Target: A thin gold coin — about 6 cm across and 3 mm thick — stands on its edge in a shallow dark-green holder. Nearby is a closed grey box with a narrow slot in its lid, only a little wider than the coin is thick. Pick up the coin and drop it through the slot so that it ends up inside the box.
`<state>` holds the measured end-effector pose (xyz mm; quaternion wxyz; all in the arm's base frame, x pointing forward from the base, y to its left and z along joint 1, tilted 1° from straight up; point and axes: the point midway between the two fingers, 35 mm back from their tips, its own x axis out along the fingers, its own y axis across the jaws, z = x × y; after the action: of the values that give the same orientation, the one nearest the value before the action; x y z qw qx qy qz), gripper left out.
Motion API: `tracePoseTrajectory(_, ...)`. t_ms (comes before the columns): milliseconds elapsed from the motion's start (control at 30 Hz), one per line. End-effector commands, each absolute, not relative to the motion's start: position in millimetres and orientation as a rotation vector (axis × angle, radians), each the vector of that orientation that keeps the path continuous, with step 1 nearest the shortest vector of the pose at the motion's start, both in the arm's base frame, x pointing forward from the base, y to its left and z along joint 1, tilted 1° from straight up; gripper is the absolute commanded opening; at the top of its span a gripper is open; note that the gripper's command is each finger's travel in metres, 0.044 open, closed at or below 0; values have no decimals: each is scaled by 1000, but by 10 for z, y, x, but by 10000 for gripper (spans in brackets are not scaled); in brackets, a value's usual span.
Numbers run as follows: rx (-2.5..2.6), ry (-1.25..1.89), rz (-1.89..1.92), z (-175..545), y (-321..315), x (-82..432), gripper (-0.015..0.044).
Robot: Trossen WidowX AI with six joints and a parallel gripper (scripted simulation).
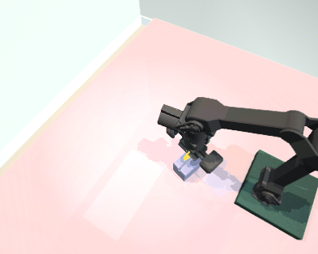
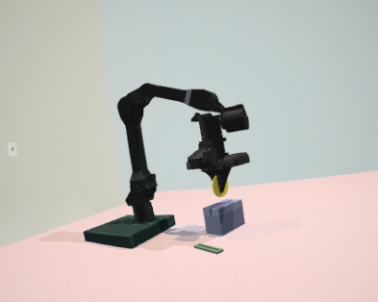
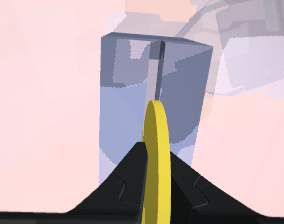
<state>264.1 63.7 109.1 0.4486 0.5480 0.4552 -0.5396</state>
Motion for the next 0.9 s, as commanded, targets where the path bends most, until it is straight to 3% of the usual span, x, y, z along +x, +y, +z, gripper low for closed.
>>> tracePoseTrajectory(0,1358,1125,-1338,1089,628,2639,0)
tracePoseTrajectory(867,1363,1120,-1344,1073,649,2584,0)
